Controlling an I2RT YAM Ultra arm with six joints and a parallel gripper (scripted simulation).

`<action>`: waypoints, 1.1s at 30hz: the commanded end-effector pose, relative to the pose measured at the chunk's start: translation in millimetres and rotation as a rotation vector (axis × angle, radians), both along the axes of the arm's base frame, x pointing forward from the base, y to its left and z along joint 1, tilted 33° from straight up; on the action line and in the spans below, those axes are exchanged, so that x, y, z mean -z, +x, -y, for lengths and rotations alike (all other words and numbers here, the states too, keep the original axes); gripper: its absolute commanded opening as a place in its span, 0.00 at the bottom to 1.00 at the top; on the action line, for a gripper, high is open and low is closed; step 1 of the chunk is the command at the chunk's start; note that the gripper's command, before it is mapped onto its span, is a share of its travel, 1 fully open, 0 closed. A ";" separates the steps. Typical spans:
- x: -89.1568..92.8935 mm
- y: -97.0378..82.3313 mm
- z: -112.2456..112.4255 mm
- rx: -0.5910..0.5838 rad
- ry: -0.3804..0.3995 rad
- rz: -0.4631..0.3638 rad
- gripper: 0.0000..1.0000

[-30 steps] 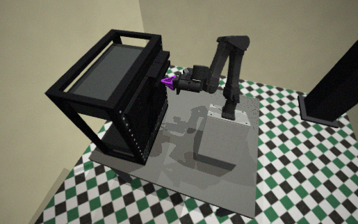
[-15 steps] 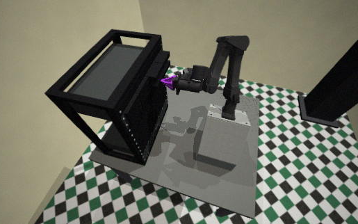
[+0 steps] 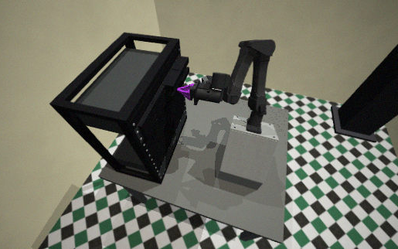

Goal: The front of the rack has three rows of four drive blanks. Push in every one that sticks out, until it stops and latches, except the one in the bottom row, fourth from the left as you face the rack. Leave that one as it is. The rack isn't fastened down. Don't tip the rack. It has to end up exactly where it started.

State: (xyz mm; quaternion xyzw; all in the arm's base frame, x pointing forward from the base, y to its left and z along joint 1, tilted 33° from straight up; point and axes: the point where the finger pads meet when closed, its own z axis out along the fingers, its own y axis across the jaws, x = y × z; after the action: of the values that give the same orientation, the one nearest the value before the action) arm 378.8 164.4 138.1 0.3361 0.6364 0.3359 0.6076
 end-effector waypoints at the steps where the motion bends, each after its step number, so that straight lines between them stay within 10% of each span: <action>1: -2.3 8.4 -17.8 -0.049 -0.010 0.001 0.00; 33: 1.9 17.7 -21.2 -0.051 -0.010 0.001 0.00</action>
State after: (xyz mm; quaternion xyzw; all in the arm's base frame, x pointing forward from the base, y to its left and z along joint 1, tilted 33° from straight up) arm 388.9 165.8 136.6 0.3387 0.6319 0.3374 0.6100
